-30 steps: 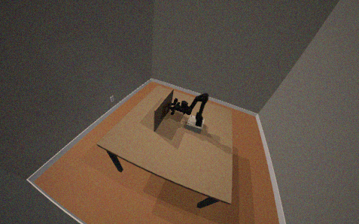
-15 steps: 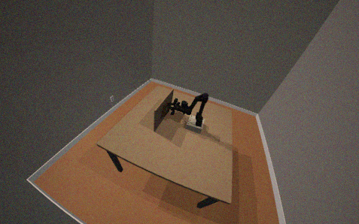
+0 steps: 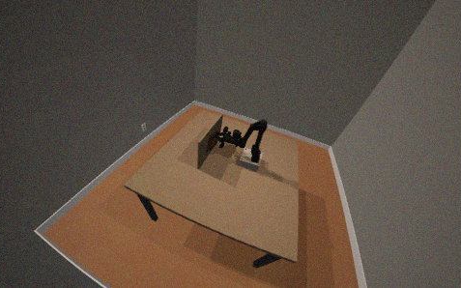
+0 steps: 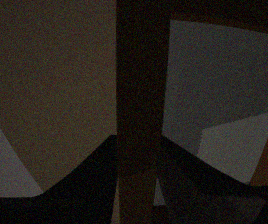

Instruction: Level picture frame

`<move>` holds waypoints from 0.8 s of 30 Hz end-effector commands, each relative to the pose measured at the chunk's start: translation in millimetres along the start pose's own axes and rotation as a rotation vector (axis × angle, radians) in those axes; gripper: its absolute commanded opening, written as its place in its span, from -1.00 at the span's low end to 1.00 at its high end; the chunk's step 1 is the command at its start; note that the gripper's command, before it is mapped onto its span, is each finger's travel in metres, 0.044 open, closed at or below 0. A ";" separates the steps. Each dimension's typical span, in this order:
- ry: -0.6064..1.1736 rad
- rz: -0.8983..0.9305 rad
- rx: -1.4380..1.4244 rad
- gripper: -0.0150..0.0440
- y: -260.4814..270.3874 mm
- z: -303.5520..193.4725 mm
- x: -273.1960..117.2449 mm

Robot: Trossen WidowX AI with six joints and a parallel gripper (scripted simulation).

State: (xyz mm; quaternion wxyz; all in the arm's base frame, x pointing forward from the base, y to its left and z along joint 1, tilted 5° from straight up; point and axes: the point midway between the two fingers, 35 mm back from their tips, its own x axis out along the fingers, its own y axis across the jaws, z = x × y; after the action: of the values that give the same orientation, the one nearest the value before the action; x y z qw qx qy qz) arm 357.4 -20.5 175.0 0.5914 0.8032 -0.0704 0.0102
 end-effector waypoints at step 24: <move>0.001 0.000 -0.004 -0.49 -4.5 -0.7 0.0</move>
State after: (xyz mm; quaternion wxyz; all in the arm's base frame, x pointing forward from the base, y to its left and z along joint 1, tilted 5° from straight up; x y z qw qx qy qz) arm 358.0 -18.6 171.3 0.5911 0.8035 -0.0700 0.0106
